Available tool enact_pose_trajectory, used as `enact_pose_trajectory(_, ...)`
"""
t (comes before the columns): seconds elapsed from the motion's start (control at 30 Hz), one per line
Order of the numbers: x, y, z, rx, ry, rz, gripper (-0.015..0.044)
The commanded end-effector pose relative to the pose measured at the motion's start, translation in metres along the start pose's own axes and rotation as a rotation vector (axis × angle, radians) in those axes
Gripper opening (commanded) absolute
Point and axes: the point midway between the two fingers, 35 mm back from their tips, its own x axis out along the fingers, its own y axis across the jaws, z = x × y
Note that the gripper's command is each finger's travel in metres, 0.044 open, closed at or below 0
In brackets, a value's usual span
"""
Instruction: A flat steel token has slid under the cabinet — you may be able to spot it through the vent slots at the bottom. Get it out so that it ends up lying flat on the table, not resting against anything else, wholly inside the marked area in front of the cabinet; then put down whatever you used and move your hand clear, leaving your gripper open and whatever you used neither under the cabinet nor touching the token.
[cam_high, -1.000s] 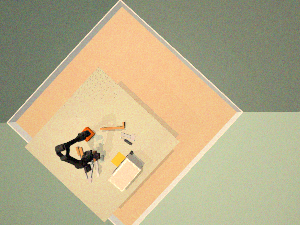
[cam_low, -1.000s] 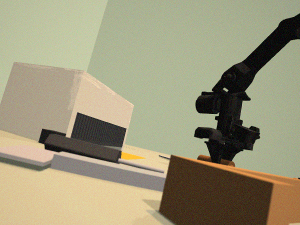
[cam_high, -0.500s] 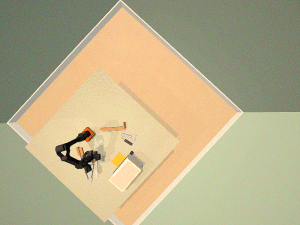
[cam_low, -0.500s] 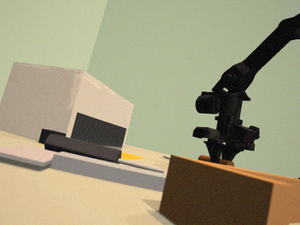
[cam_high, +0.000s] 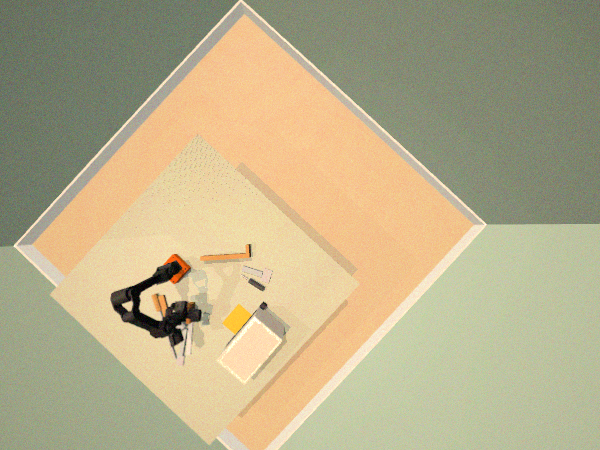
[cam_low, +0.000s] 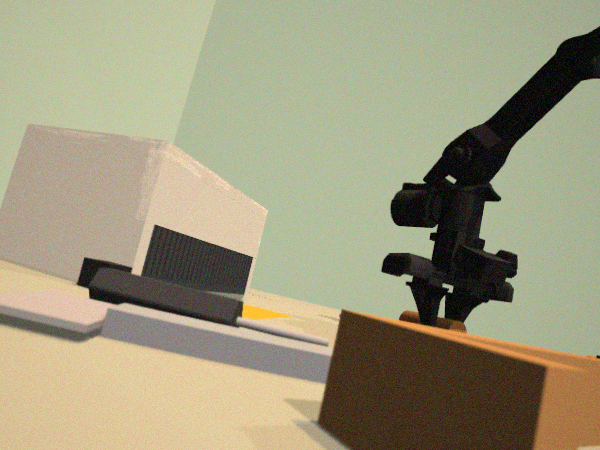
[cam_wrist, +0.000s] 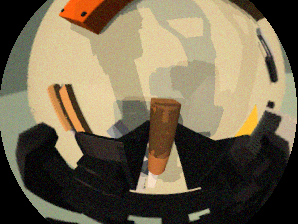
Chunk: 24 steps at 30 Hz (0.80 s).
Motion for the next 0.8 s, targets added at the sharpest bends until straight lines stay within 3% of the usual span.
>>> enact_pose_trajectory(0.0, -0.0006, 0.0016, -0.001, 0.045, 0.003, 0.007, 0.0)
enact_pose_trajectory(0.77, -0.0006, 0.0016, -0.0012, 0.154, 0.004, 0.007, 0.0)
